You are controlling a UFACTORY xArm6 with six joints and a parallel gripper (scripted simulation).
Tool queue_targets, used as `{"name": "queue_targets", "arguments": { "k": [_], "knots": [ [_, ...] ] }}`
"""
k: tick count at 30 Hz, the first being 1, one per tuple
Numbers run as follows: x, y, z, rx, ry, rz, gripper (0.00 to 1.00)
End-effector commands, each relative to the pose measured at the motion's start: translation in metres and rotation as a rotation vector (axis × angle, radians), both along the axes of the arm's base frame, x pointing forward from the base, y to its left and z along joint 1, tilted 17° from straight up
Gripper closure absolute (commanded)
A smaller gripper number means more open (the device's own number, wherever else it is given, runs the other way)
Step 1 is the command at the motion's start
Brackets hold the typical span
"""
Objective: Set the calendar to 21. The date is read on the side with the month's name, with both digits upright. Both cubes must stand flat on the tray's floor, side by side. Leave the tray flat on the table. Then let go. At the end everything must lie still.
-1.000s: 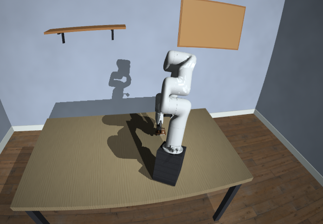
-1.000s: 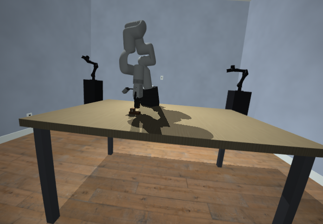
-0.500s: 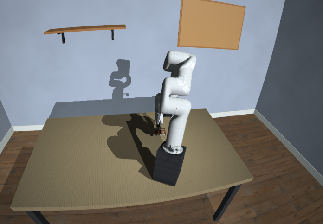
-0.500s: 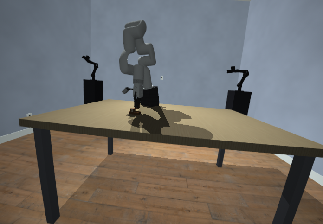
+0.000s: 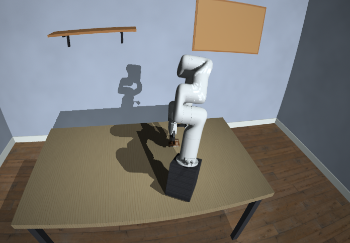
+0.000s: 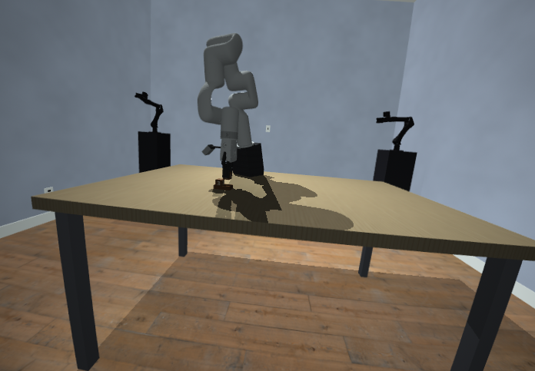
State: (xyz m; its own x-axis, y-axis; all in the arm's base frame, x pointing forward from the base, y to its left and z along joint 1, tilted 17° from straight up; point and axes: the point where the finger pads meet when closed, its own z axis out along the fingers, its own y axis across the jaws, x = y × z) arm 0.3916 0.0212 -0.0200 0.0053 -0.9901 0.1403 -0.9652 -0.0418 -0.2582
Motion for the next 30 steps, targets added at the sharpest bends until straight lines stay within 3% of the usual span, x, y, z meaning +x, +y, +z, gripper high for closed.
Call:
{"name": "queue_targets", "arguments": {
  "k": [1,30],
  "knots": [
    [0.0009,0.0002,0.0008,0.000,-0.002,0.000,0.71],
    [0.0034,-0.0011,-0.0083,0.000,-0.002,0.000,0.71]
  ]
}}
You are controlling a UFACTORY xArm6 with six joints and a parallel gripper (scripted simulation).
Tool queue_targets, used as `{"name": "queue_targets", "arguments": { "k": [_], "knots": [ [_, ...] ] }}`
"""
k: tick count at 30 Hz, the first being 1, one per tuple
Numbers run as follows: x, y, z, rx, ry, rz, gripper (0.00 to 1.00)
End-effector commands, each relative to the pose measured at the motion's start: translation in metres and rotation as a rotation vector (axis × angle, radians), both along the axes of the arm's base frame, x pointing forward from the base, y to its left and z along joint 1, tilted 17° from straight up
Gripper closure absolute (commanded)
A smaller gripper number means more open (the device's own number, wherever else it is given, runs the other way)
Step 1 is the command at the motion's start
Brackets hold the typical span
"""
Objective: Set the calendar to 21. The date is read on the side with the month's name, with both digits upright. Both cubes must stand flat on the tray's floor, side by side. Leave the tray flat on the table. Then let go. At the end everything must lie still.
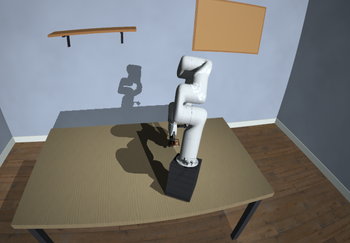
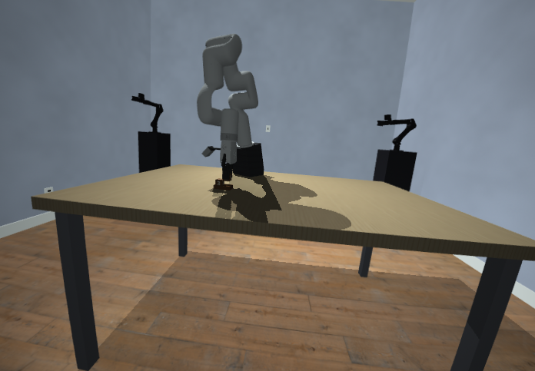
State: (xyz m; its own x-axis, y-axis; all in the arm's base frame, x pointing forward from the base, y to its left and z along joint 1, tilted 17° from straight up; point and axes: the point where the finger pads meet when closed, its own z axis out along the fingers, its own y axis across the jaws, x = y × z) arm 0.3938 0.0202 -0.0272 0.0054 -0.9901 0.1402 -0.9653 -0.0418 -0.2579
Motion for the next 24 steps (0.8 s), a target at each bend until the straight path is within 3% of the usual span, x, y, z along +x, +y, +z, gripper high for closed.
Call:
{"name": "queue_targets", "arguments": {
  "k": [1,24],
  "knots": [
    [0.002,0.000,-0.002,0.000,-0.003,0.000,0.71],
    [0.005,-0.002,-0.016,0.000,-0.003,0.000,0.71]
  ]
}}
